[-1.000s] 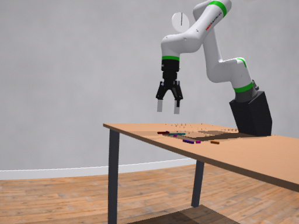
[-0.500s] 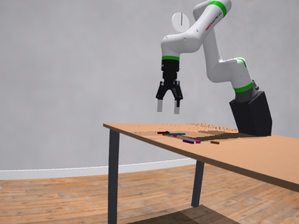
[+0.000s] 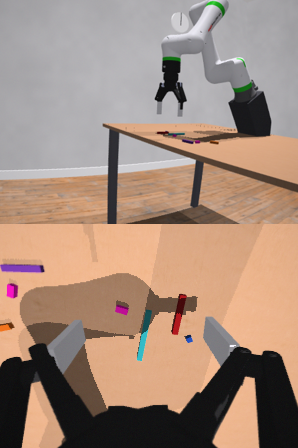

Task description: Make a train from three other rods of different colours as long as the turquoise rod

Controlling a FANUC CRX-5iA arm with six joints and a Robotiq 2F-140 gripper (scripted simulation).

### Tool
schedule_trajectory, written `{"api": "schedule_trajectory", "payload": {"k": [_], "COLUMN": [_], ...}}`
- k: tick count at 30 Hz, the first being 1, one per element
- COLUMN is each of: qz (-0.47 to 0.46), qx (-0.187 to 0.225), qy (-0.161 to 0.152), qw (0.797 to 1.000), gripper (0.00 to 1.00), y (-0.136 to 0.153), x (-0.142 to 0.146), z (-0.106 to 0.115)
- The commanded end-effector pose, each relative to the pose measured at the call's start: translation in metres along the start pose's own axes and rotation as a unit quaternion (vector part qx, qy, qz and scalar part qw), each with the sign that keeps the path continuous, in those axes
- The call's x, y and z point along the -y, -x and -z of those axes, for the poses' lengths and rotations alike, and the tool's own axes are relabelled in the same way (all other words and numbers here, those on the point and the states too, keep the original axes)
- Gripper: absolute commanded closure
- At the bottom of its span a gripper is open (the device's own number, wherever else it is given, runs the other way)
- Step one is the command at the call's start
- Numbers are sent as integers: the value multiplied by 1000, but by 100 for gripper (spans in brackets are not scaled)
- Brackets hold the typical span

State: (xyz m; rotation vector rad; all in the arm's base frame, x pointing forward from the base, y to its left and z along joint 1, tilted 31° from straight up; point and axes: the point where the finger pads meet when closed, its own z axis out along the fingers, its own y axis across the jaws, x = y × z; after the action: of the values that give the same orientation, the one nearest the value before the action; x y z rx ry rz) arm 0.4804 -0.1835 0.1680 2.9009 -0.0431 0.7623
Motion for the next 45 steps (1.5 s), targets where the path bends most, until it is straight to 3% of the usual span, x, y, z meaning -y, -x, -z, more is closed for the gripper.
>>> {"api": "schedule_trajectory", "payload": {"k": [1,9,11,12,18,45], "qz": [82,203,203,244,314,315], "qx": [6,5,5,3,-3,-3], "qy": [5,7,7,7,8,8], "qw": [997,979,979,970,949,949], "gripper": [0,0,0,0,0,0], "y": [-17,-38,-38,-45,-54,-54], "x": [36,97,97,120,161,162], "z": [-12,-25,-25,-28,-32,-33]}}
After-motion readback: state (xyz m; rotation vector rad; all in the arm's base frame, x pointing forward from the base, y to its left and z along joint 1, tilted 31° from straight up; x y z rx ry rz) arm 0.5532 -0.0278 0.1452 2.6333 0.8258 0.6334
